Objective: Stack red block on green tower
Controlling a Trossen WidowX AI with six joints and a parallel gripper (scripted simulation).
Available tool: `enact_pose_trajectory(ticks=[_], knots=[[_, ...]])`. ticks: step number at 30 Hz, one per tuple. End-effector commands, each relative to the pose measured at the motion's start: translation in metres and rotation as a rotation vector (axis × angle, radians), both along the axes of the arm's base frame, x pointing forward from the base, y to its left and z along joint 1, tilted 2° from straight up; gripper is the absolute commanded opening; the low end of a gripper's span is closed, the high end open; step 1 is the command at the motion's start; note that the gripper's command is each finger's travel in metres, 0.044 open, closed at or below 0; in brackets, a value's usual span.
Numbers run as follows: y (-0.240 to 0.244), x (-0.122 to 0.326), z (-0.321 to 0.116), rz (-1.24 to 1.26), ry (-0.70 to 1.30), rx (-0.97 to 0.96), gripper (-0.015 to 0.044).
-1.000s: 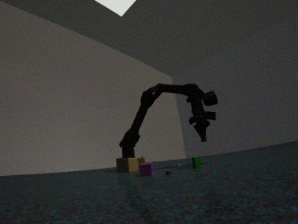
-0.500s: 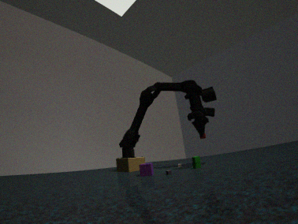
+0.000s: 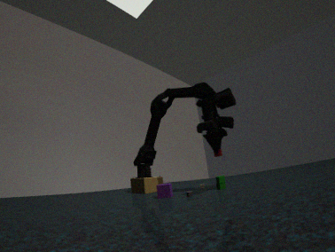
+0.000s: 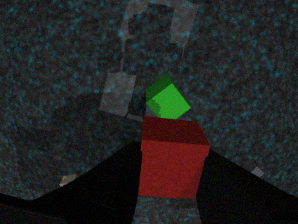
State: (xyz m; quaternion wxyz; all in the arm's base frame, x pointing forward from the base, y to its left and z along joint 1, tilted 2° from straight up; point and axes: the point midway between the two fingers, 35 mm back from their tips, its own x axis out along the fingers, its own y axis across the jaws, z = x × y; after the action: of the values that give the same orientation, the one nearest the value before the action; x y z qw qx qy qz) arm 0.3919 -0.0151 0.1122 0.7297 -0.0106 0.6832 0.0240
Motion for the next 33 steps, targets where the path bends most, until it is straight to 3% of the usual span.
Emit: enact_pose_trajectory(ticks=[1, 25, 33], knots=[[-0.009, -0.003, 0.0, 0.011, -0.003, 0.004, 0.0], [-0.007, 0.001, -0.071, 0.011, -0.002, 0.004, 0.0], [-0.007, 0.001, -0.071, 0.011, -0.002, 0.004, 0.0]])
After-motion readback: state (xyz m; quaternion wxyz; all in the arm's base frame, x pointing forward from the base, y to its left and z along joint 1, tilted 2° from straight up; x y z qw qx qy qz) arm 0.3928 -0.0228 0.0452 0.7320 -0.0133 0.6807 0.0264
